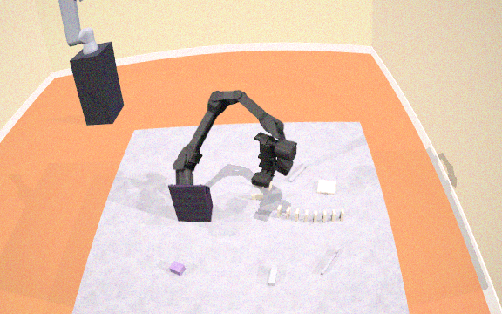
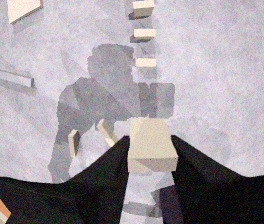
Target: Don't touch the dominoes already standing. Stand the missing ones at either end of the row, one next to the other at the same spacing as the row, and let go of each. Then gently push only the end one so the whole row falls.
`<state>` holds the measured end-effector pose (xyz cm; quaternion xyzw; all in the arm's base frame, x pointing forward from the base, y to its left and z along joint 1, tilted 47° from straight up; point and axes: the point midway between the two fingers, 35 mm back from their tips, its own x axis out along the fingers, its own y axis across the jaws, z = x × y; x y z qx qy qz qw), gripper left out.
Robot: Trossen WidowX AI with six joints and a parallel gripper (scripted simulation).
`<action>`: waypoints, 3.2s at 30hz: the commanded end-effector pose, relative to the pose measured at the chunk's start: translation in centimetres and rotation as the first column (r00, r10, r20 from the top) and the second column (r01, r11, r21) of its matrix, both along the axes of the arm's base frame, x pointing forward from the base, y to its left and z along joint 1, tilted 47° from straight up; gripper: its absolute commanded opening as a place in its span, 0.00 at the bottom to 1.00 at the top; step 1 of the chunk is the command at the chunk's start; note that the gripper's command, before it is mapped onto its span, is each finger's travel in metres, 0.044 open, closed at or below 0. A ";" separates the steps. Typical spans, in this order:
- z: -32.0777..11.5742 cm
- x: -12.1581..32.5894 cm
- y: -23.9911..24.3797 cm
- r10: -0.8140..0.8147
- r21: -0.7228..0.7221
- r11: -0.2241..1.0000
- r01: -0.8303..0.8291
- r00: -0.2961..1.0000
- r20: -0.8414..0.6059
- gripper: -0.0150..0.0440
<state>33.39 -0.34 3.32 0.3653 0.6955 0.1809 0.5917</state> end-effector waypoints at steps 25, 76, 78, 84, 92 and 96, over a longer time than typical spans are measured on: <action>-9.5 -0.2 9.4 0.006 0.004 1.000 -0.006 1.000 0.008 0.44; -0.1 -0.5 1.5 -0.258 -0.057 0.966 0.252 0.931 -0.258 1.00; 0.0 -0.9 2.3 -0.369 -0.101 0.928 0.357 0.854 -0.367 1.00; 0.2 -2.2 4.5 -0.626 -0.296 0.748 0.595 0.484 -0.611 1.00; 0.4 -3.8 6.8 -0.720 -0.511 0.539 0.669 0.051 -0.692 1.00; 0.4 -4.4 7.5 -0.718 -0.597 0.456 0.660 -0.123 -0.685 1.00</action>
